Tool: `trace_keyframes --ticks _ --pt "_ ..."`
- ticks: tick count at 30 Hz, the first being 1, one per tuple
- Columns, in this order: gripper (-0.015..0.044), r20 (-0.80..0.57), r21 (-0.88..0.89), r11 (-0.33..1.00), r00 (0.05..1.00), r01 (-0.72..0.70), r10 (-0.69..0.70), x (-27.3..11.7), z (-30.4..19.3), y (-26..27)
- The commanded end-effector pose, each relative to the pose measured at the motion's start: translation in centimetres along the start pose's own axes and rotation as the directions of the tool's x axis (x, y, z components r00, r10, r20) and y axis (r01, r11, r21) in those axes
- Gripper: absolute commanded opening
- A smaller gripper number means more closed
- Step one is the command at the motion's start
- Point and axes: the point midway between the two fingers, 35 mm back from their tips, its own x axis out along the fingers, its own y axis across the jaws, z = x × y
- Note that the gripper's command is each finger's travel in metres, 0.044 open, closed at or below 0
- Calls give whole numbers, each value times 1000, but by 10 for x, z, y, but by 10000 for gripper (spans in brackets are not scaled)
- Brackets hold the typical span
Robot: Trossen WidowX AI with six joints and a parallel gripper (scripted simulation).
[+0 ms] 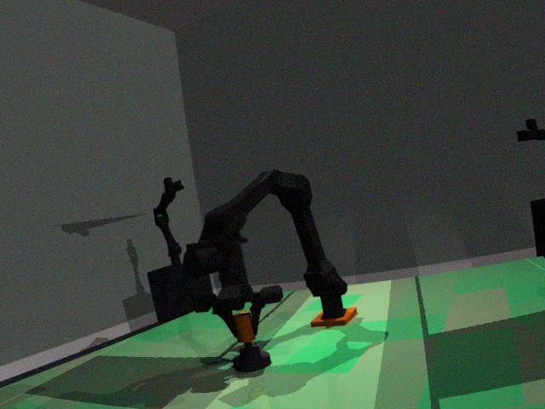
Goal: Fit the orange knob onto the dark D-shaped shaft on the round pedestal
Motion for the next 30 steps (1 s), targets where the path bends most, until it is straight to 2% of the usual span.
trace_keyframes --ticks 1,30 --pt "0 5 -40 999 1000 0 1 0 1 0" --pt "0 5 -65 998 1000 0 0 -2 1 0"
